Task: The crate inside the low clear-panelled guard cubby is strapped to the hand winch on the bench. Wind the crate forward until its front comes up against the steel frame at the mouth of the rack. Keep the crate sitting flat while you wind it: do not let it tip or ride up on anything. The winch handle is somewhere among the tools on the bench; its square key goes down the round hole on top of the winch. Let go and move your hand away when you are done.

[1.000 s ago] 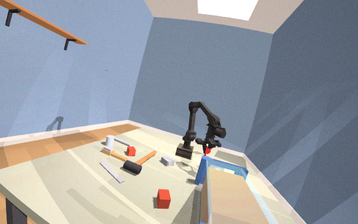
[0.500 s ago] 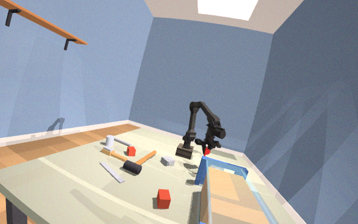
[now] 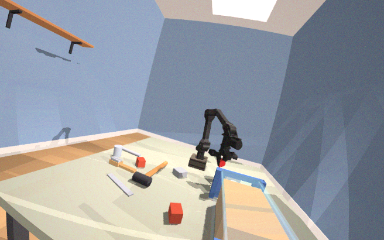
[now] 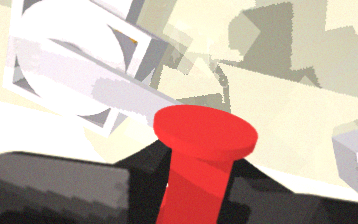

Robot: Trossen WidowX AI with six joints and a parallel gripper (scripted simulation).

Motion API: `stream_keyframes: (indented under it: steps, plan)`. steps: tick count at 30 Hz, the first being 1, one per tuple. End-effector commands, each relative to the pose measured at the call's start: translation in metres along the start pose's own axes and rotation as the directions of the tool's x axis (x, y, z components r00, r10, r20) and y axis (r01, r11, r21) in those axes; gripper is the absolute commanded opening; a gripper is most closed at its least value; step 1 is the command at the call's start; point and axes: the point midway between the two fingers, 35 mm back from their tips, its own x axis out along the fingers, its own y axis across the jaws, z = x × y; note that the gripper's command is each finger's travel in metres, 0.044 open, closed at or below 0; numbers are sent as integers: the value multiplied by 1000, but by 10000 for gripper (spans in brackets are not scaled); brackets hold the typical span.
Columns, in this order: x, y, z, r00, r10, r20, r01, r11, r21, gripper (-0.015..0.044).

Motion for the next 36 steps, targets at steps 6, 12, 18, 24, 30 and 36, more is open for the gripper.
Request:
stream_keyframes:
  steps: [6,12,18,24,30,36]
  plan:
    - [0,-4,23,999,-11,35,10,1000,8,0]
    - [0,-4,31,999,-11,35,10,1000,8,0]
    - [-1,-4,39,999,-11,36,10,1000,8,0]
    - [-1,-3,46,999,-11,36,10,1000,8,0]
    - [-1,-2,54,999,-11,37,10,1000,8,0]
    - [-2,1,62,999,-10,38,10,1000,8,0]
